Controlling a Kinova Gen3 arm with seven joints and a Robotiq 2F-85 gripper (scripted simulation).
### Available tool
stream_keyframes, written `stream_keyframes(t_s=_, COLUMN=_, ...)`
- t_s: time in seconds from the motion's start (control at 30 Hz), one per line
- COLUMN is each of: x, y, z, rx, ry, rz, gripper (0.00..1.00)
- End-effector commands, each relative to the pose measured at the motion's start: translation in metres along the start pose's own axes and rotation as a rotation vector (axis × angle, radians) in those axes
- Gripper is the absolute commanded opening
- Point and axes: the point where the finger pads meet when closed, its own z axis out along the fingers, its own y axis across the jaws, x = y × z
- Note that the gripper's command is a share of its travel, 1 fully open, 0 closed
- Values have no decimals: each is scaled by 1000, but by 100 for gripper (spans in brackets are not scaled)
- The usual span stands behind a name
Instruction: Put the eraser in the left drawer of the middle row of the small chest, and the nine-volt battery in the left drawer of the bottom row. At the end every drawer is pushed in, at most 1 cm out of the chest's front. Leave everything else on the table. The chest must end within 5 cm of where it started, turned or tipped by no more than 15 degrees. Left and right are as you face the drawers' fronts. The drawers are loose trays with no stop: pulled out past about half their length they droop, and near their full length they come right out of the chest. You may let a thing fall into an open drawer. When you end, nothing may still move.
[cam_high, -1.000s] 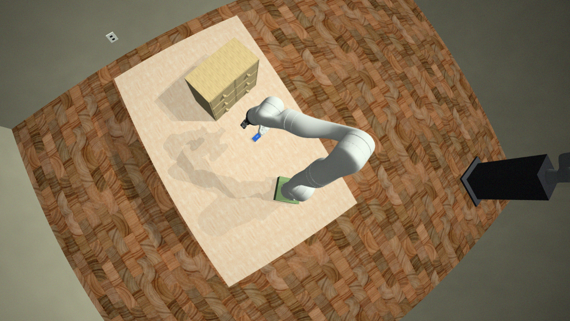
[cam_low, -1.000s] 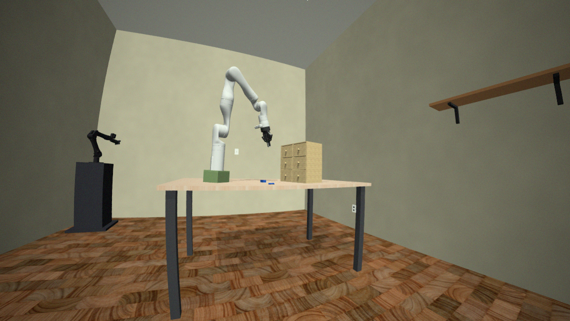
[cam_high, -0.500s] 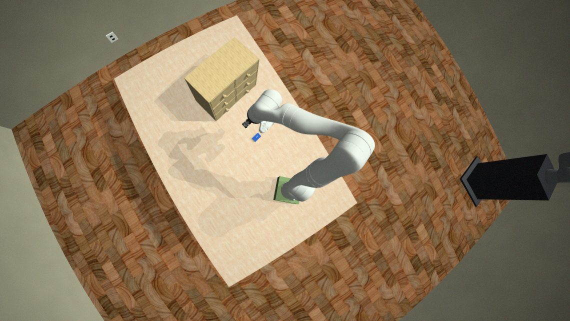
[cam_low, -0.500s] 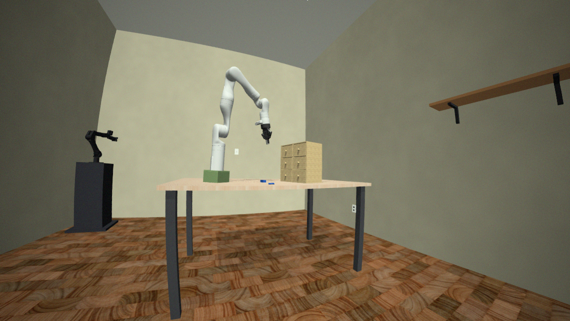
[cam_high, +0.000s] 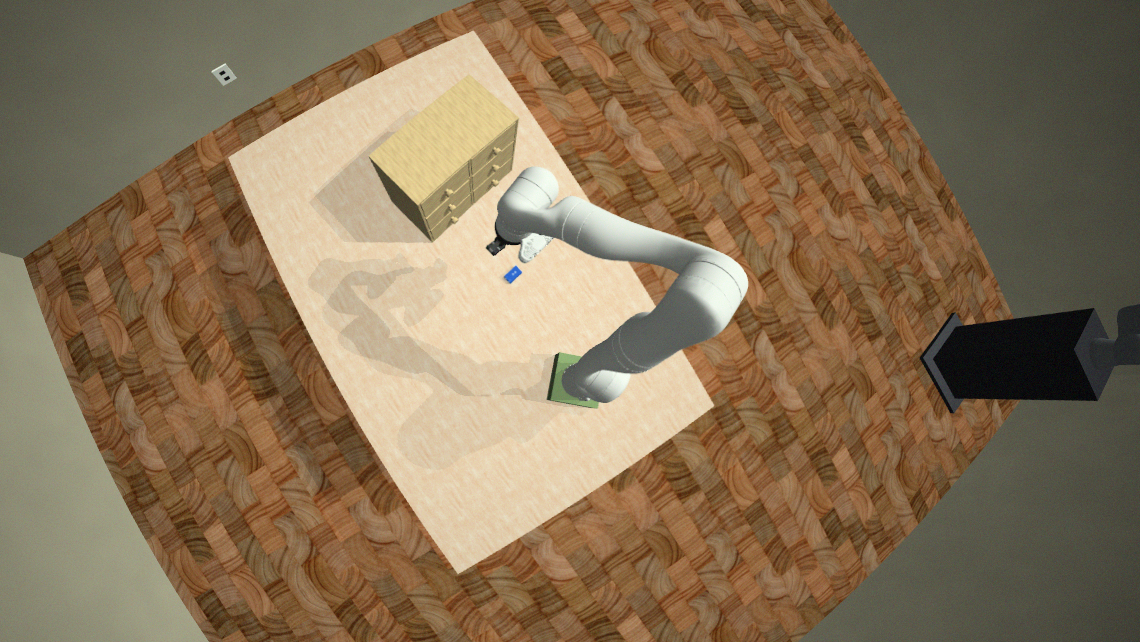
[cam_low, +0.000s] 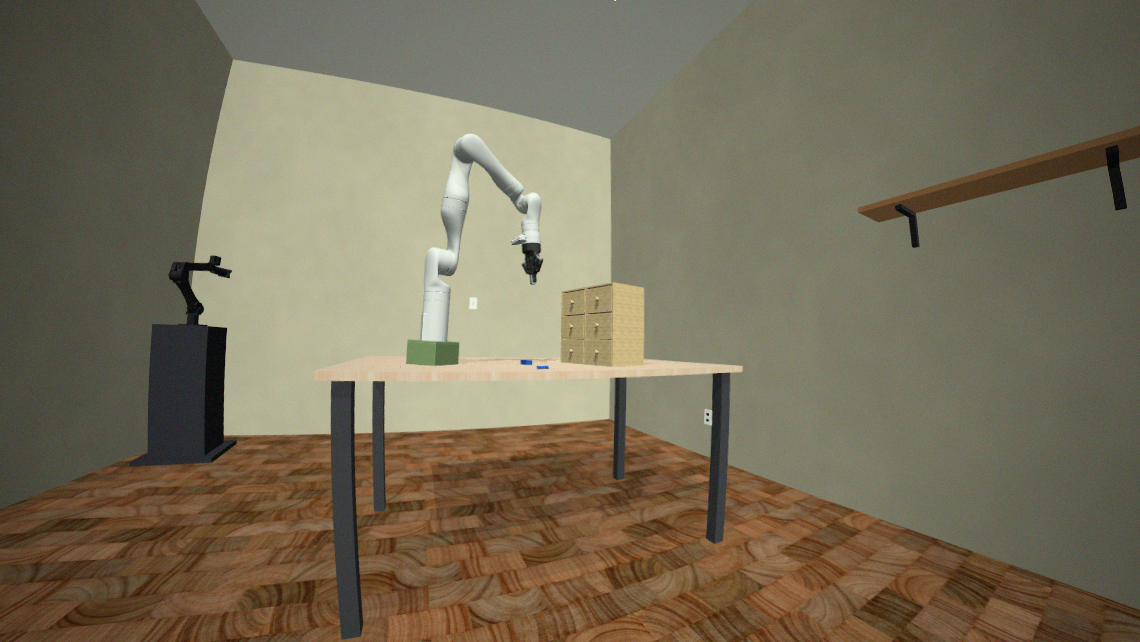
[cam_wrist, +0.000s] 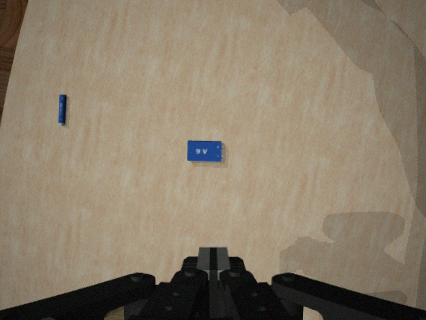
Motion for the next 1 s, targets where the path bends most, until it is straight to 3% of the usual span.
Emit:
stream_keyframes(t_s=0.0, x=-1, y=2, z=-3, rx=-3, ry=8, rz=-5, gripper=0)
stream_keyframes(t_s=0.4, x=5, y=2, z=-12, rx=-3, ry=62, rz=-5, gripper=0)
stream_keyframes(t_s=0.97, x=9, y=2, z=-18, rx=-3, ry=95, rz=-5, gripper=0)
